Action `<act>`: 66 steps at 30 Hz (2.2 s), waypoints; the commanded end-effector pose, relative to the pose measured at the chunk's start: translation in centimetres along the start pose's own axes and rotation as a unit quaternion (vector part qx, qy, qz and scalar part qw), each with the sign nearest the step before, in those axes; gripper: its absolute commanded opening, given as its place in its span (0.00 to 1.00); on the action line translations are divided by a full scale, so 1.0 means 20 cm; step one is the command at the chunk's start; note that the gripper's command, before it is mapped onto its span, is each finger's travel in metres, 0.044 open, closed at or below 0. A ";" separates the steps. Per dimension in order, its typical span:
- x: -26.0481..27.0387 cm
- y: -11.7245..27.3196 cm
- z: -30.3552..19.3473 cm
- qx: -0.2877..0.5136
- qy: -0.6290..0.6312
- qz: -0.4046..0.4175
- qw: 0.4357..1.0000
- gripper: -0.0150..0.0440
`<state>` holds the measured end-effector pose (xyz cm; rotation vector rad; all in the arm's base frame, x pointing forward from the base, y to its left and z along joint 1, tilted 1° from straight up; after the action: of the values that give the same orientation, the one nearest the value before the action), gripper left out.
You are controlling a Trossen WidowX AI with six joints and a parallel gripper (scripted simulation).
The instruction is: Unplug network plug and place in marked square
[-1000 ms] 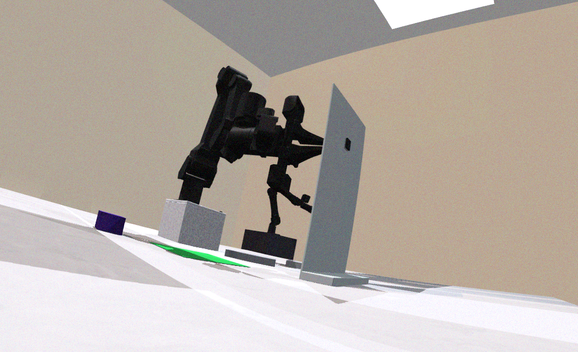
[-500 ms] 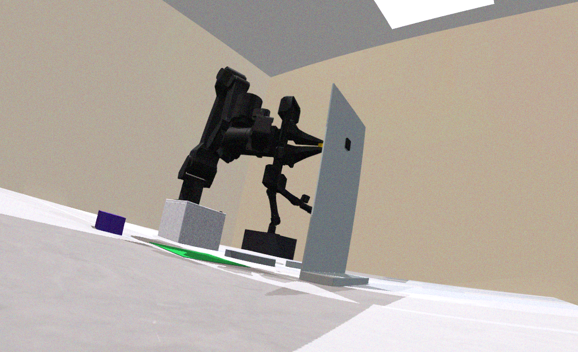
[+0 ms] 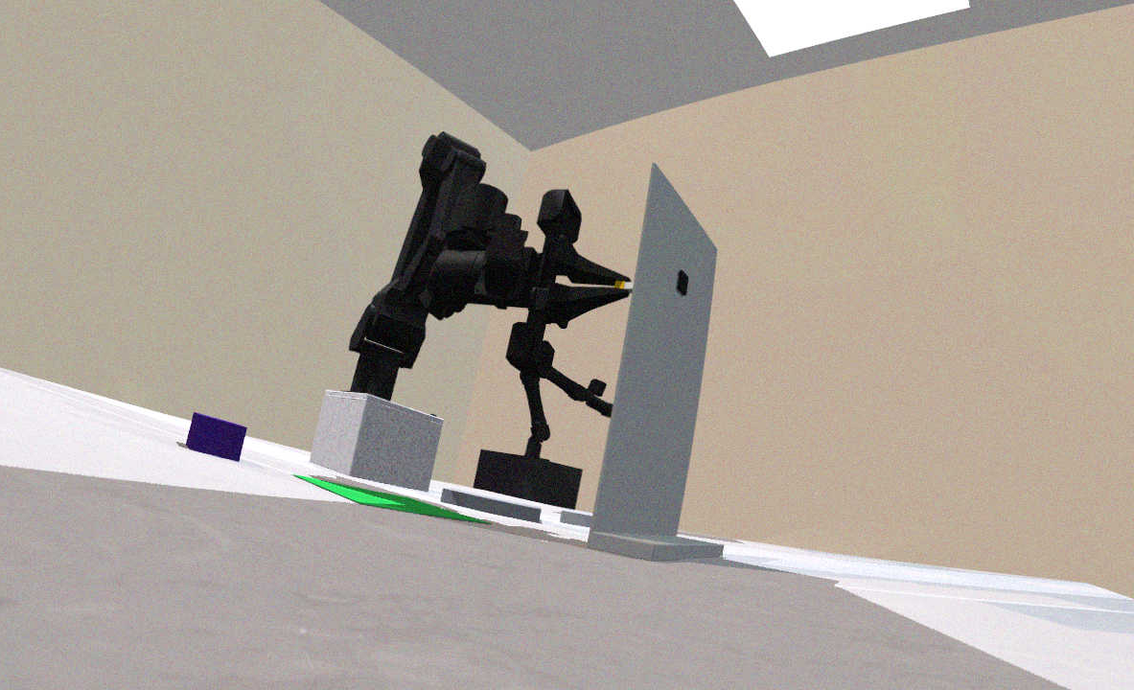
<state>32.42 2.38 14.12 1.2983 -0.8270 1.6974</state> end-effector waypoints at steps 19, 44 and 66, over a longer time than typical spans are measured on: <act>0.00 0.07 -0.02 0.001 -0.001 0.000 1.000 0.25; 0.01 0.15 -0.04 0.001 -0.001 -0.001 1.000 0.25; 0.14 0.17 0.01 0.001 0.000 -0.001 1.000 0.25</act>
<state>29.11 1.42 16.42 1.3010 -0.8240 1.6935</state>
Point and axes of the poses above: the point midway between the two fingers, 35 mm back from their tips, its own y axis back along the fingers, its own x axis across the jaws, z = x × y, the point moved 2 cm from there along y, back along the fingers, and after that the axes turned 15 degrees about y, right-handed, at the moved point
